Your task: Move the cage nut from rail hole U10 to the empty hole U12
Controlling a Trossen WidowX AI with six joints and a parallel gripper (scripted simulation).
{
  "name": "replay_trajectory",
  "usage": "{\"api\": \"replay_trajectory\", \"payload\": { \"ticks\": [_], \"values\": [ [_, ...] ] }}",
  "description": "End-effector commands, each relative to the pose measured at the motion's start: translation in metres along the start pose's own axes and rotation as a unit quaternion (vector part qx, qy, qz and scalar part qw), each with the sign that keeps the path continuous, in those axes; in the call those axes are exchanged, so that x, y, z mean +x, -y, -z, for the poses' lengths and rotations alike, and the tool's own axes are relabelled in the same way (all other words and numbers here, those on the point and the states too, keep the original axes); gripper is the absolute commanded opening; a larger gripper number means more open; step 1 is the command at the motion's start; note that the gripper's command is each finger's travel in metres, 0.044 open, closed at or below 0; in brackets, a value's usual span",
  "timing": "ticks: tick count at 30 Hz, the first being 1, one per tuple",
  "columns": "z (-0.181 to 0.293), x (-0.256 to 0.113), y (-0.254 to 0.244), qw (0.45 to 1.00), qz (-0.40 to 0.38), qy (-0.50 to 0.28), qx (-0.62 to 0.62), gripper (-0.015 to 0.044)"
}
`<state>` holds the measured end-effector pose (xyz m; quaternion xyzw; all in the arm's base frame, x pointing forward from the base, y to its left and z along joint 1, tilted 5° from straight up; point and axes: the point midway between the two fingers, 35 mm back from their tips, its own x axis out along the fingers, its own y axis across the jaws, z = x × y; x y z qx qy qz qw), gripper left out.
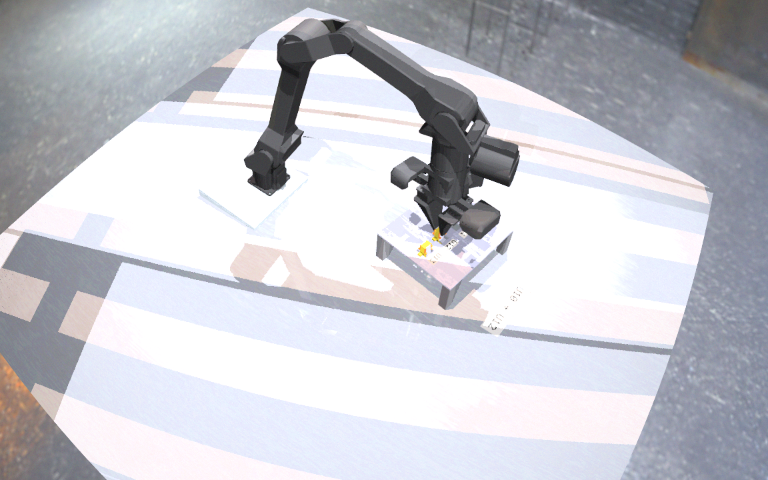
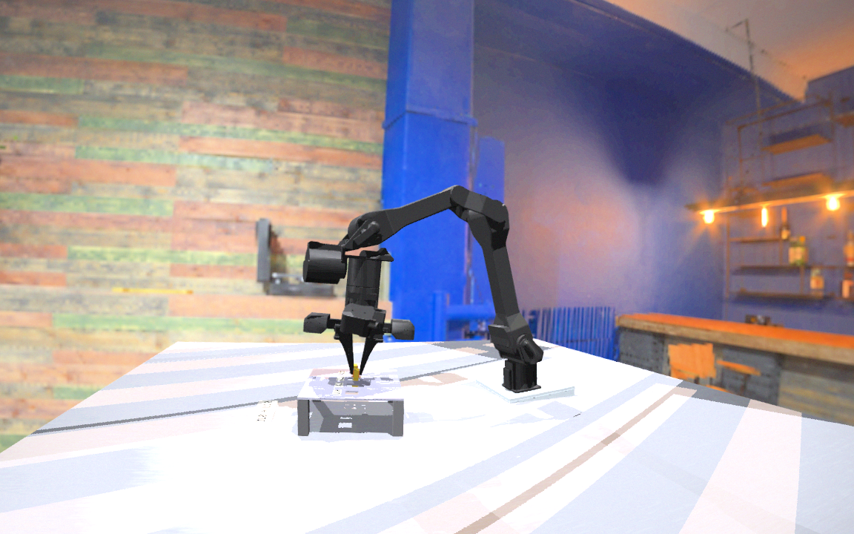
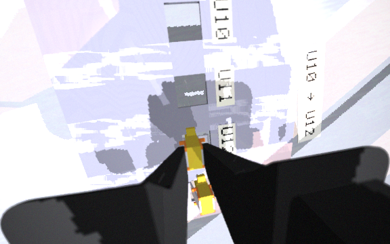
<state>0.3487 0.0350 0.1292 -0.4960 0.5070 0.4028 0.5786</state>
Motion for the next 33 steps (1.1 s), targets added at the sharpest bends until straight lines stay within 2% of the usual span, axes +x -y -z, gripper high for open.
{"api": "replay_trajectory", "payload": {
  "ticks": [1,33],
  "values": [
    [-0.0007,0.0004,-0.0001,1.0,0.0,0.002,-0.002,0.0031],
    [-0.0004,0.001,0.0017,1.0,-0.02,0.002,-0.002,0.0031]
  ]
}}
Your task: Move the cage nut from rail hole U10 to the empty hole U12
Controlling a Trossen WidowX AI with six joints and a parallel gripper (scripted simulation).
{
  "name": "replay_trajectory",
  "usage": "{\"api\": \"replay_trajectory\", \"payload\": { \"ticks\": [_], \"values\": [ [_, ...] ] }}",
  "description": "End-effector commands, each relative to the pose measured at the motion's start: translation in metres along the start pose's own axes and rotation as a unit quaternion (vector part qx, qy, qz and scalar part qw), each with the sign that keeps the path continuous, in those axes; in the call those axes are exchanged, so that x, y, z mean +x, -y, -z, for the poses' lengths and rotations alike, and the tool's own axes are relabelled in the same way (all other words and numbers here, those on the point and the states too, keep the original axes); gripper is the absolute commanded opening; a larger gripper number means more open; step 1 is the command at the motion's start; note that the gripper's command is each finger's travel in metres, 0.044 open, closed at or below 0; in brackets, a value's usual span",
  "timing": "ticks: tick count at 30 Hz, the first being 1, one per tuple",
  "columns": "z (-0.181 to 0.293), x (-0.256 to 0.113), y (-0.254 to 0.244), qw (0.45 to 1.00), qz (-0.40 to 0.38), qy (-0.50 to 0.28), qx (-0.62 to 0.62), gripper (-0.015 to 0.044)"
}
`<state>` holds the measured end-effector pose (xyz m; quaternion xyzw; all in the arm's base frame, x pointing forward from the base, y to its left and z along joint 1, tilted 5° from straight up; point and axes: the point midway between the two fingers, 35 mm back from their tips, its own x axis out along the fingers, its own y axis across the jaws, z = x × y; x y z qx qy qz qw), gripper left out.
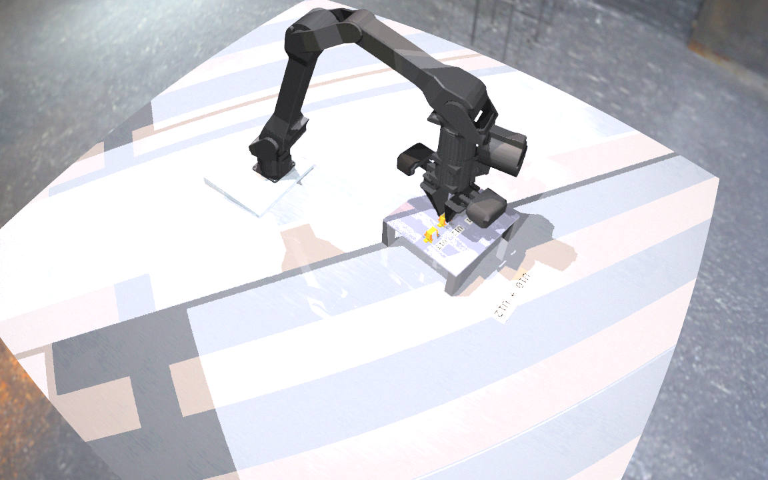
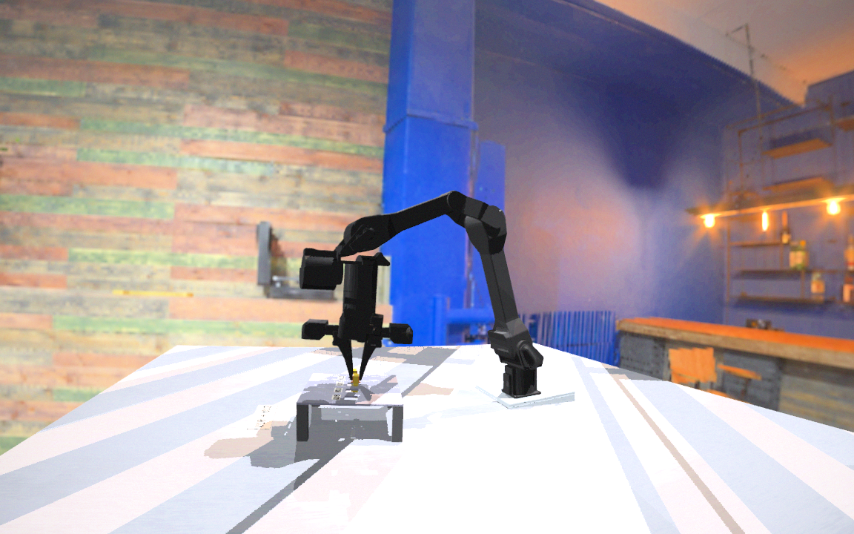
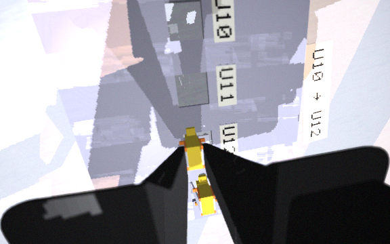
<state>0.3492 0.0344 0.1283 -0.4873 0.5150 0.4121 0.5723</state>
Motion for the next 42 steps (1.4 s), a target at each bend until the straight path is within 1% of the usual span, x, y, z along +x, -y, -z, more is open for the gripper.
{"api": "replay_trajectory", "payload": {
  "ticks": [1,42],
  "values": [
    [-0.0009,-0.0001,0.0014,1.0,-0.005,0.002,-0.003,0.0031],
    [-0.0011,0.0,0.0055,1.0,-0.01,0.0,-0.003,0.0031]
  ]
}}
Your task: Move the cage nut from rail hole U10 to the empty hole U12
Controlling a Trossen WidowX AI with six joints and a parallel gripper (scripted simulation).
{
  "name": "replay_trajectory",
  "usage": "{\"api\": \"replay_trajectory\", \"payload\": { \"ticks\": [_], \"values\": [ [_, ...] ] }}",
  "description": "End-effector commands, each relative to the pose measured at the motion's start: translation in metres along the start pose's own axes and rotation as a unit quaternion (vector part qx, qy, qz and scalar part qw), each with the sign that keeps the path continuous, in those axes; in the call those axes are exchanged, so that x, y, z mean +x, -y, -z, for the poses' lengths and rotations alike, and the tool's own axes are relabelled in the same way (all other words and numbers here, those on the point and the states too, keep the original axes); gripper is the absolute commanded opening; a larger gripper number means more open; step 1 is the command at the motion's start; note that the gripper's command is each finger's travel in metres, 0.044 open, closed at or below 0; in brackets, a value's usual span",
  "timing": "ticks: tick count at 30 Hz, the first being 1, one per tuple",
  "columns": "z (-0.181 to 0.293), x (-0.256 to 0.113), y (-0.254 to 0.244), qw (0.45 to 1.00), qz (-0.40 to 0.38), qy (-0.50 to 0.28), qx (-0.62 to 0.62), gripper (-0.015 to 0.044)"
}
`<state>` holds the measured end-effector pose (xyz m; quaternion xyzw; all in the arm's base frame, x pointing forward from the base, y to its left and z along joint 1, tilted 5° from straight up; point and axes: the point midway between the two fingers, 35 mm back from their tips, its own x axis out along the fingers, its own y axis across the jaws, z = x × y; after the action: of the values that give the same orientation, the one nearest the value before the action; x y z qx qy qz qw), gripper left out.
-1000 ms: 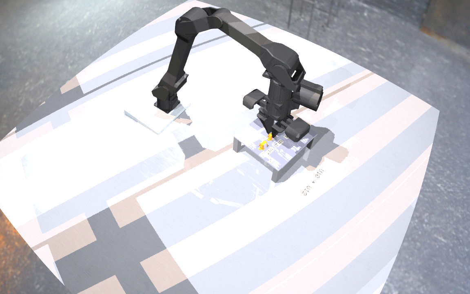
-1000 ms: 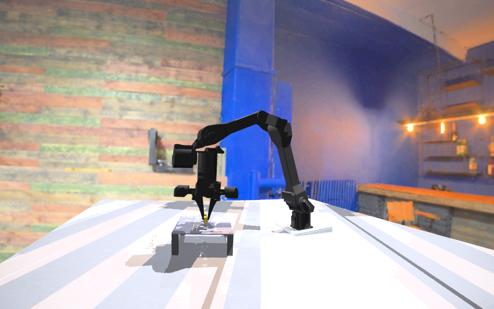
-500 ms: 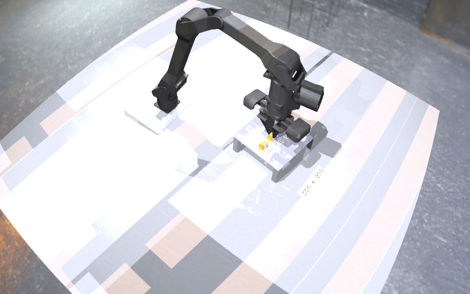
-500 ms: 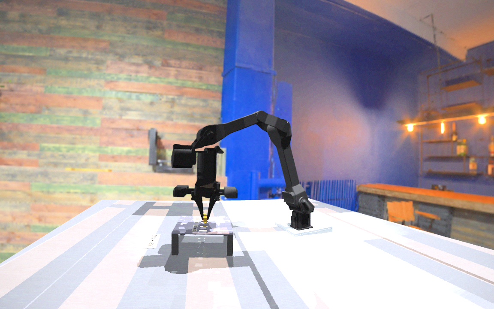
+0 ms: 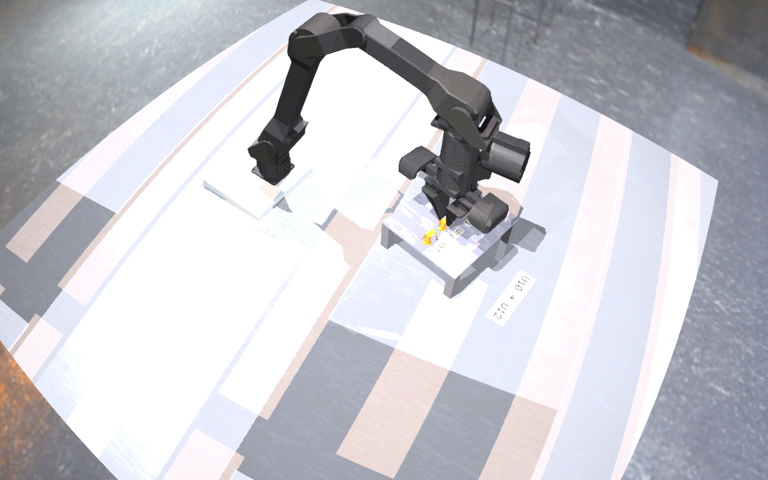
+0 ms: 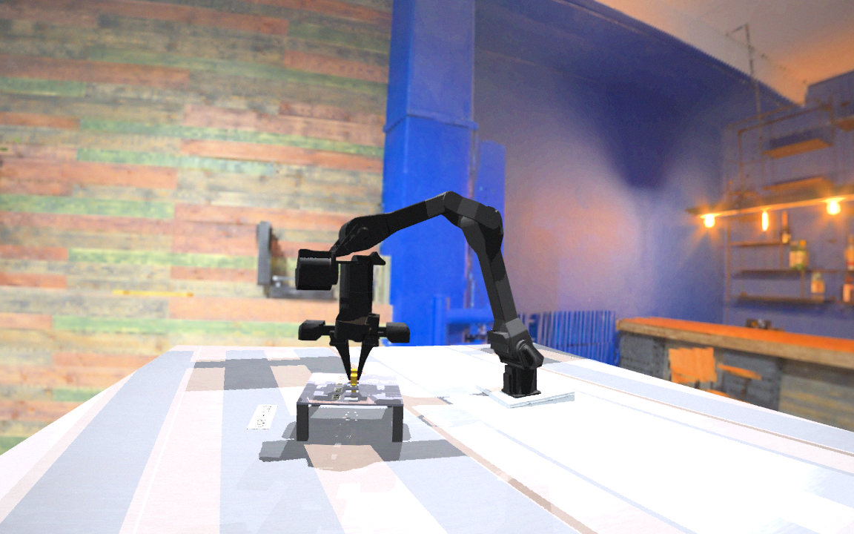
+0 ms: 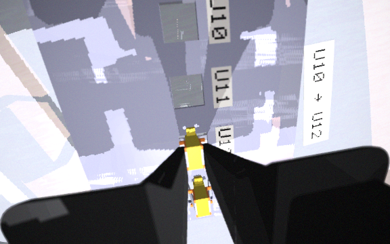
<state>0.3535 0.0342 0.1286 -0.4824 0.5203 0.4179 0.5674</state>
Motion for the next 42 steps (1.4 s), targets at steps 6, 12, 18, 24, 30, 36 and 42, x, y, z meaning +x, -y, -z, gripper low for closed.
{"api": "replay_trajectory", "payload": {
  "ticks": [6,12,18,24,30,36,42],
  "values": [
    [-0.0005,-0.0003,0.0019,1.0,0.001,0.001,-0.003,0.0031],
    [-0.0005,0.0003,0.0024,1.0,0.001,0.001,-0.003,0.0031],
    [-0.0005,0.0003,0.0024,1.0,0.001,0.001,-0.003,0.0031],
    [-0.0003,0.0004,0.0023,1.0,0.001,0.001,-0.003,0.0031],
    [-0.0002,0.0002,0.0017,1.0,0.0,0.0,0.0,0.0162],
    [-0.0002,0.0002,0.0017,1.0,0.0,0.0,0.0,0.0319],
    [-0.0002,0.0002,0.0017,1.0,0.0,0.0,0.0,0.044]
  ]
}}
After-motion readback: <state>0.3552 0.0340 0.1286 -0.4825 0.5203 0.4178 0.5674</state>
